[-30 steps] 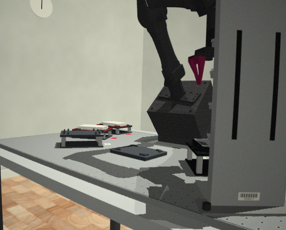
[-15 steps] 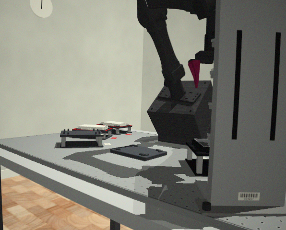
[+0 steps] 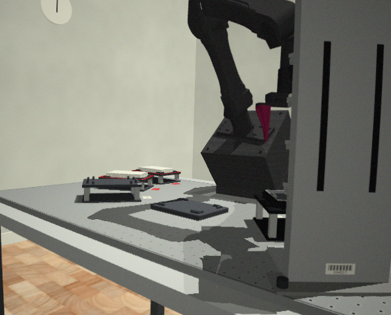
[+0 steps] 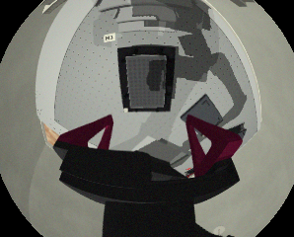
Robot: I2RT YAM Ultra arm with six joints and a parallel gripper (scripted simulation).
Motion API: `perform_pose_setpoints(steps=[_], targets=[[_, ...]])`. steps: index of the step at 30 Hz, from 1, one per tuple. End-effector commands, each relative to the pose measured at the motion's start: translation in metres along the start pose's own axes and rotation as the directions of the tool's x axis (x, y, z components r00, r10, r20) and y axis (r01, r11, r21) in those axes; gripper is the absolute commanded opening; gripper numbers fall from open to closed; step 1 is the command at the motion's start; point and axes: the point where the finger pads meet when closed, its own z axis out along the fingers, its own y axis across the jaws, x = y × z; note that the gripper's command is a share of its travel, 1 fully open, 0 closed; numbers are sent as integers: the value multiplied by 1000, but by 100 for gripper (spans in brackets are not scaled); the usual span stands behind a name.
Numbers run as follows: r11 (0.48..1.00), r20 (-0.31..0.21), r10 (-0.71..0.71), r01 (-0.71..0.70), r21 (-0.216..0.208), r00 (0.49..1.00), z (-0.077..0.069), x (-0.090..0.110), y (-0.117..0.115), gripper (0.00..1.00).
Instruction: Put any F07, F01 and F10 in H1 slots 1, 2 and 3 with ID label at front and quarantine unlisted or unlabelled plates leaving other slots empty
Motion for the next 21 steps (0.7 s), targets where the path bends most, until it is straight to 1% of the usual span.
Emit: perform_pose_setpoints(steps=[1, 6, 8, 17, 21], targets=[[1000, 38, 5, -4, -22, 999, 3, -10, 5, 100], [1000, 39, 4, -4, -21, 999, 20, -10, 5, 100], [1000, 39, 4, -4, -21, 999, 20, -10, 5, 100], [1000, 39, 4, -4, -21, 999, 50, -11, 5, 100], [1000, 39, 4, -4, -21, 999, 51, -12, 6, 100]])
